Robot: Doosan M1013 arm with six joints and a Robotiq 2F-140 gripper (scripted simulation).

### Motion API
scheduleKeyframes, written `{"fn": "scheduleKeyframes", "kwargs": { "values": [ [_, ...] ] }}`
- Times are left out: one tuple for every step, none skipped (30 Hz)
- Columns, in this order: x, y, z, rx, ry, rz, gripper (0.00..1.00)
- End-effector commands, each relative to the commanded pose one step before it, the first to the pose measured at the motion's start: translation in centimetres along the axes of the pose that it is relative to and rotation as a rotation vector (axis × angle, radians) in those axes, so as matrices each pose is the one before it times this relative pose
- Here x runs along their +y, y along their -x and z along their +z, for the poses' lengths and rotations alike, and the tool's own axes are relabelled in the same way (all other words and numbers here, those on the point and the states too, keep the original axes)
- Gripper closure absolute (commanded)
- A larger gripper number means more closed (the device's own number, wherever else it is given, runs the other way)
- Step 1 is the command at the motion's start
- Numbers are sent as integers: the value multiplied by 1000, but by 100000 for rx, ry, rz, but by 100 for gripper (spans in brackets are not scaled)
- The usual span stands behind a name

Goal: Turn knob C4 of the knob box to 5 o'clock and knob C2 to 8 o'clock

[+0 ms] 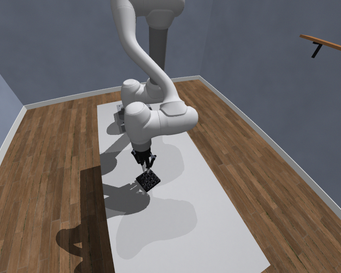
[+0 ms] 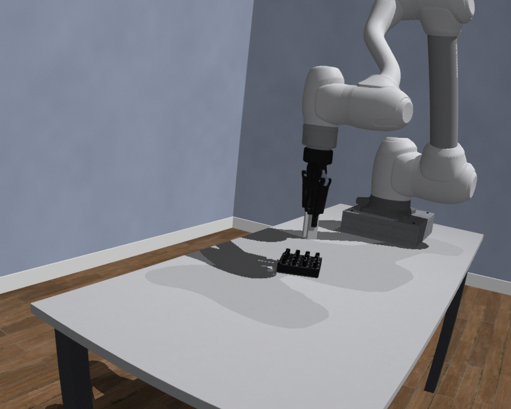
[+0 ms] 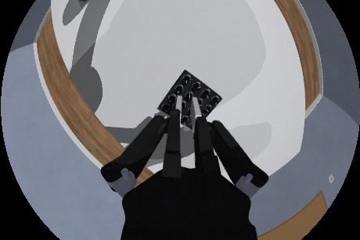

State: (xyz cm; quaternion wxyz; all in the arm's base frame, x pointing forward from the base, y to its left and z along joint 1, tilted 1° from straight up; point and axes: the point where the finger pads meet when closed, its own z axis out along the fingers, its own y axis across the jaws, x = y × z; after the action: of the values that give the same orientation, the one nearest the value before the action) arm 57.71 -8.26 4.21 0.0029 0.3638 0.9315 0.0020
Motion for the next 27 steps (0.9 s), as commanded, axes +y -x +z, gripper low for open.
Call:
{"fn": "scheduleKeyframes", "kwargs": {
  "values": [
    [-451, -281, -205, -650, -986, 15583, 88],
    [-118, -49, -45, 0, 0, 3539, 88],
    [-118, -44, -44, 0, 0, 3487, 88],
    [-117, -39, -43, 0, 0, 3424, 88],
    [-118, -36, -42, 0, 0, 3417, 88],
    [-120, -32, -42, 0, 0, 3418, 88],
    [-121, -28, -42, 0, 0, 3425, 88],
    [-122, -24, -42, 0, 0, 3423, 88],
    [-122, -20, -41, 0, 0, 3423, 88],
    [-90, -12, -30, 0, 0, 2510, 88],
    [-53, -6, -17, 0, 0, 1461, 88],
    [-23, -2, -8, 0, 0, 640, 88],
    [0, 0, 0, 0, 0, 0, 88],
    [0, 0, 0, 0, 0, 0, 88],
    [-5, 0, -2, 0, 0, 147, 88],
    [0, 0, 0, 0, 0, 12, 88],
    [0, 0, 0, 0, 0, 0, 88],
    [0, 0, 0, 0, 0, 0, 88],
    [0, 0, 0, 0, 0, 0, 88],
    [0, 0, 0, 0, 0, 0, 88],
    [0, 0, 0, 0, 0, 0, 88],
    [0, 0, 0, 0, 0, 0, 88],
    [0, 0, 0, 0, 0, 0, 88],
    [0, 0, 0, 0, 0, 0, 88],
    [0, 0, 0, 0, 0, 0, 88],
    [0, 0, 0, 0, 0, 0, 88],
    [0, 0, 0, 0, 0, 0, 88]
  ]
}}
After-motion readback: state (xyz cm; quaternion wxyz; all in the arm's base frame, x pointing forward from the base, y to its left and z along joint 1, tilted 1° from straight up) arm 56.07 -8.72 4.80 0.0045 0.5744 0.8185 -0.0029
